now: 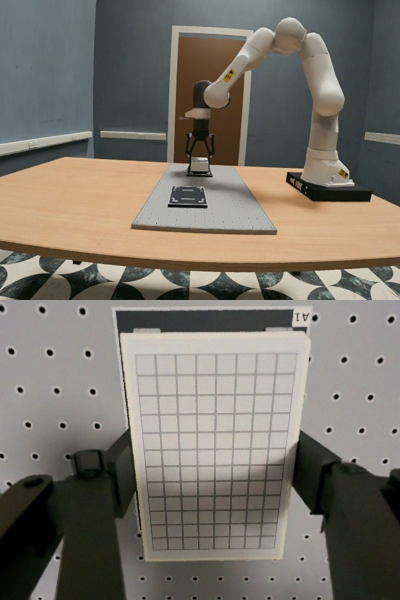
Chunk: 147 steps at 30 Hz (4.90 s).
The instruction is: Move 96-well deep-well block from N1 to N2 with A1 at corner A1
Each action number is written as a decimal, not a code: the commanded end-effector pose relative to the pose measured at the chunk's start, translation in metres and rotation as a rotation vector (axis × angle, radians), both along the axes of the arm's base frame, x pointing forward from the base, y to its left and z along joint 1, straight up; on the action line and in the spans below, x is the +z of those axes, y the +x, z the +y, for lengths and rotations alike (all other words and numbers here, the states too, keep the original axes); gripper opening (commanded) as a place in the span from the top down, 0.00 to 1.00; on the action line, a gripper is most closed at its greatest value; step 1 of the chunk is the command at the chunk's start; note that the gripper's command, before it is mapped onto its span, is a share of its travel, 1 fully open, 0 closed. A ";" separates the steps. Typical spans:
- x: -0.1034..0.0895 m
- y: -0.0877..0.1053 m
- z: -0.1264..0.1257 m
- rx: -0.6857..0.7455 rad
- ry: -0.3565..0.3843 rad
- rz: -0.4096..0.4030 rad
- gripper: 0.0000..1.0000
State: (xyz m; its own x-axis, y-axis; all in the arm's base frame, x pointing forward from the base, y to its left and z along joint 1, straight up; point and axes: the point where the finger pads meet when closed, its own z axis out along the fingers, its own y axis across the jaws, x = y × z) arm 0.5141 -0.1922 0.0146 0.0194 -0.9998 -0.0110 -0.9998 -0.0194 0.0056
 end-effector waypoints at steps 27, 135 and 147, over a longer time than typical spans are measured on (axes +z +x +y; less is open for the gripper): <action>-0.003 0.001 -0.001 -0.002 -0.005 -0.006 0.40; 0.069 0.000 -0.001 -0.002 -0.005 -0.006 0.00; 0.069 0.000 -0.001 -0.002 -0.005 -0.006 0.00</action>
State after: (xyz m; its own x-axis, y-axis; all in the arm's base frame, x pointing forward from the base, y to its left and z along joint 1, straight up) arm 0.5146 -0.1938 0.0826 0.0150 -0.9999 -0.0029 -0.9999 -0.0150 -0.0018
